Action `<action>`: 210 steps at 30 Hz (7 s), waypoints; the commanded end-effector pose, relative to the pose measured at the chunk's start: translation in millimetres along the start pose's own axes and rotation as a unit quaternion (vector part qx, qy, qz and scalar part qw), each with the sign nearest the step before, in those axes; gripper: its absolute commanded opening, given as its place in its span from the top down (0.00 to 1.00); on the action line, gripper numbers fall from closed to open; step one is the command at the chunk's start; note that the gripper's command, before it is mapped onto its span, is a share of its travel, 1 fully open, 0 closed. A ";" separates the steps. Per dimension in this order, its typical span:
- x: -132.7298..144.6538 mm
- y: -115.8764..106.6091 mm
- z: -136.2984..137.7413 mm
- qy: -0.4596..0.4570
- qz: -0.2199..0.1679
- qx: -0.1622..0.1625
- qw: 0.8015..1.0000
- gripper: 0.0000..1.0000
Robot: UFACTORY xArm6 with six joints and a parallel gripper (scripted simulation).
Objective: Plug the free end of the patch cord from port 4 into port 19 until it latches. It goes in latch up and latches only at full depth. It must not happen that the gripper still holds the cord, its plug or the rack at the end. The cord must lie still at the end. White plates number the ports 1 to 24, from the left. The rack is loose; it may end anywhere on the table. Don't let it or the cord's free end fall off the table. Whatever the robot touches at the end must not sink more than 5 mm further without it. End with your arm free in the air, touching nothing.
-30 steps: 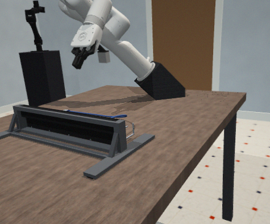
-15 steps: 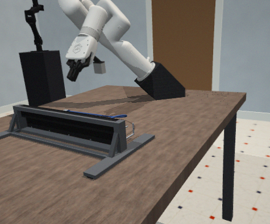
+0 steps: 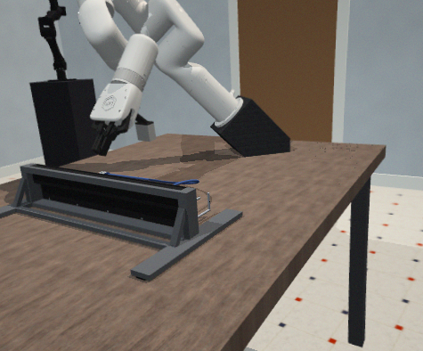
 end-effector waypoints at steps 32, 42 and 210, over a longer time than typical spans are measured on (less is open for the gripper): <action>4.3 14.3 1.3 0.002 -0.006 0.001 1.000 1.00; 4.3 14.3 1.3 0.002 -0.006 0.001 1.000 1.00; -15.1 14.7 -96.8 0.002 -0.006 0.001 1.000 1.00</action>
Point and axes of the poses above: the point where the finger pads meet when closed, its own y axis out along the fingers, its own z axis across the jaws, x = y × z, the point moved 4 cm from there along -y, back along the fingers, and after that the axes turned 11 degrees about -y, right-handed, at the moved point
